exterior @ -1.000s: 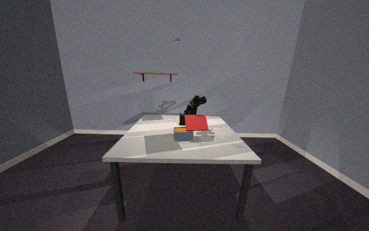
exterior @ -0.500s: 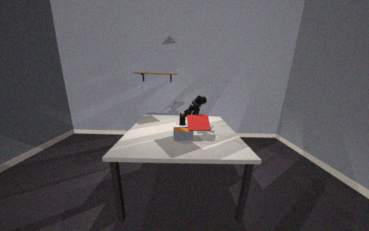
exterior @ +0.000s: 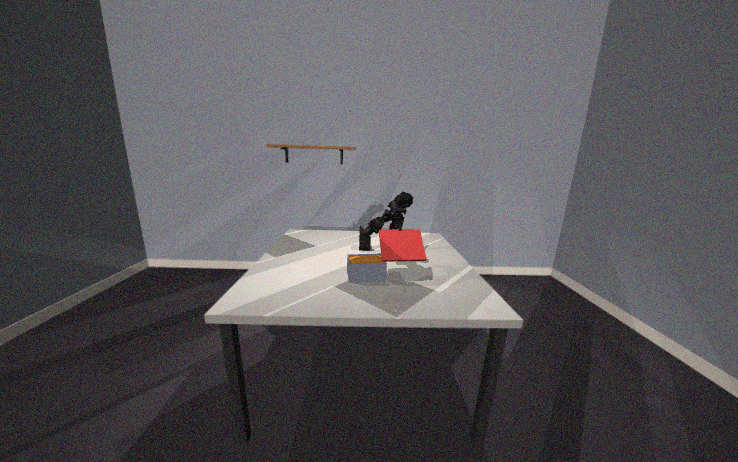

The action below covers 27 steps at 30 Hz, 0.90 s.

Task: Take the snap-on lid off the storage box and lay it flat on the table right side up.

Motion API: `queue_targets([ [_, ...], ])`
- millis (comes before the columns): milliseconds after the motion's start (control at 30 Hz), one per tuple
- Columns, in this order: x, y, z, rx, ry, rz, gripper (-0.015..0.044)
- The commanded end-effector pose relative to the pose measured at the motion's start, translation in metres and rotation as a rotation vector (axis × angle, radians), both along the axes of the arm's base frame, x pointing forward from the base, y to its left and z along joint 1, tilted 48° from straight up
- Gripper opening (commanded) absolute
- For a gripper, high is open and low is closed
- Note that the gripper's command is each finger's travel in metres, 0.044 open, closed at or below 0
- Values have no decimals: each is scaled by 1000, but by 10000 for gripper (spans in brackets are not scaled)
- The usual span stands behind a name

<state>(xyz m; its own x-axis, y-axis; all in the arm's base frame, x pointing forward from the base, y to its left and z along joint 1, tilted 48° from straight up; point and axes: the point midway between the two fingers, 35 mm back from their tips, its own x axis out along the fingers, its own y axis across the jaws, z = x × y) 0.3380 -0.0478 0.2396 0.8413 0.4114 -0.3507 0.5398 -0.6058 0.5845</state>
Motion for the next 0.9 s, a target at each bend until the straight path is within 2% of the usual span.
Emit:
queue_targets([
  [0,-1,3,13,-7,-12,-13,0],
  [867,-9,39,50,-6,-13,-13,0],
])
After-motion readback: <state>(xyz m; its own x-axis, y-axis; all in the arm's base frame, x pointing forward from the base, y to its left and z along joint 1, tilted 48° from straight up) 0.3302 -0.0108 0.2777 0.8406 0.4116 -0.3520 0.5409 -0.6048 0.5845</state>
